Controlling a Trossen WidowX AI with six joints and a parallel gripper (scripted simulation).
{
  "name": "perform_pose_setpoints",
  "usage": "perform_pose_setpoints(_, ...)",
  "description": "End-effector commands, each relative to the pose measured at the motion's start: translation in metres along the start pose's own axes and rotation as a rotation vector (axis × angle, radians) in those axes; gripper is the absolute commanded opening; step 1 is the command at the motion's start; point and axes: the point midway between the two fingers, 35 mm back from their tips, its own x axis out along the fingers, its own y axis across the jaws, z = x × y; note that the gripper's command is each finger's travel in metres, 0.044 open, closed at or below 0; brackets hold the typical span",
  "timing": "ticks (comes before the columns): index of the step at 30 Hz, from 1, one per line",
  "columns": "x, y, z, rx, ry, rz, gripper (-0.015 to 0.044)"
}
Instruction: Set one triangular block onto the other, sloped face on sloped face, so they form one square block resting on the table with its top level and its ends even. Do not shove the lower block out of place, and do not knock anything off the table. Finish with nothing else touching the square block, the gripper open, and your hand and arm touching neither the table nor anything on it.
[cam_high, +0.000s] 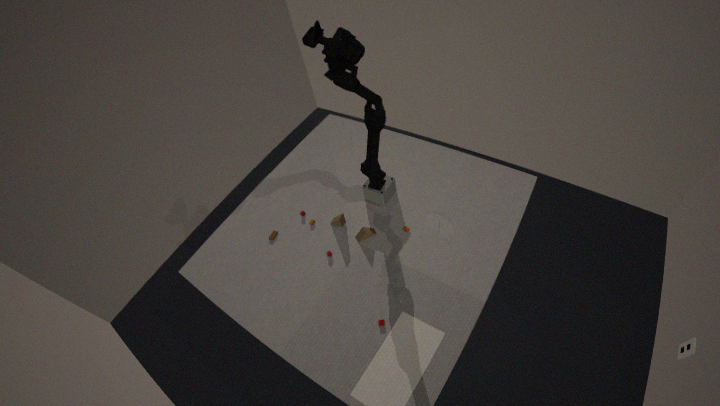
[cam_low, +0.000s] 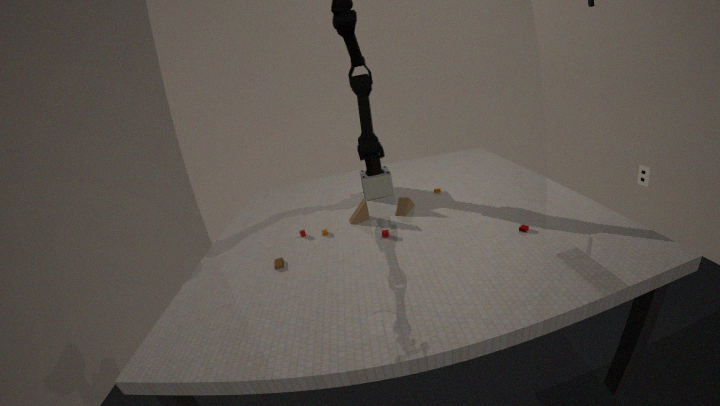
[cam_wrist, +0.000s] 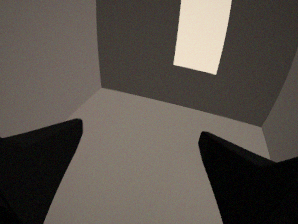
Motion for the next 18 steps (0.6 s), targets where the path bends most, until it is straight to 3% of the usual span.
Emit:
perform_pose_setpoints(1,0.0,-0.001,-0.002,0.003,0.005,-0.003,0.0426)
perform_pose_setpoints(8,-0.009,-0.005,-0.1,0.086,0.216,-0.09,0.044)
perform_pose_setpoints(18,-0.045,0.032,-0.222,0.19,0.546,-0.126,0.044)
